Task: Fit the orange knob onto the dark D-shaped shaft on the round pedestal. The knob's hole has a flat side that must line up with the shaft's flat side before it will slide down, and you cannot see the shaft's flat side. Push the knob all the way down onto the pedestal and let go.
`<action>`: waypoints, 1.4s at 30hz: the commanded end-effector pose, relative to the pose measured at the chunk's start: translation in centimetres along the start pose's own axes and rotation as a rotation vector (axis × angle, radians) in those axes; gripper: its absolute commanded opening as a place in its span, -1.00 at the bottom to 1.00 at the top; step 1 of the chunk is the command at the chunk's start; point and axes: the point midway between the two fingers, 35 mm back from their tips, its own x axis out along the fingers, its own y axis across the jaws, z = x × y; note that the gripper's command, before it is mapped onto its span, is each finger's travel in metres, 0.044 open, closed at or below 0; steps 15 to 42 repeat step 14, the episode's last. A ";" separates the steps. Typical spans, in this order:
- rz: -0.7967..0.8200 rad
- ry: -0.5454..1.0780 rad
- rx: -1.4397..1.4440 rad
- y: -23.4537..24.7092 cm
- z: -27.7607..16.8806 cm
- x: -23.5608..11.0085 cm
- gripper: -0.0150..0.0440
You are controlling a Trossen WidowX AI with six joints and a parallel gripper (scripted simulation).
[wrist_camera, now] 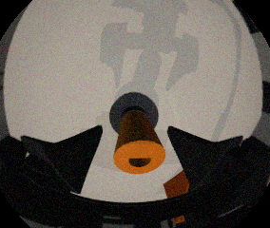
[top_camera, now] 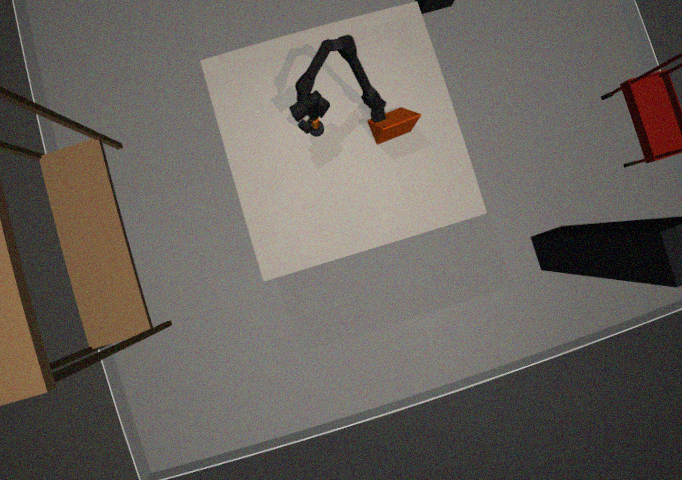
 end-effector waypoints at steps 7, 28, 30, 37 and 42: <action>0.054 -0.022 -0.128 -0.1 -0.2 -9.4 1.00; 0.055 -0.022 -0.128 0.3 -0.1 -9.4 1.00; 0.055 -0.022 -0.128 0.3 -0.1 -9.4 1.00; 0.055 -0.022 -0.128 0.3 -0.1 -9.4 1.00; 0.055 -0.022 -0.128 0.3 -0.1 -9.4 1.00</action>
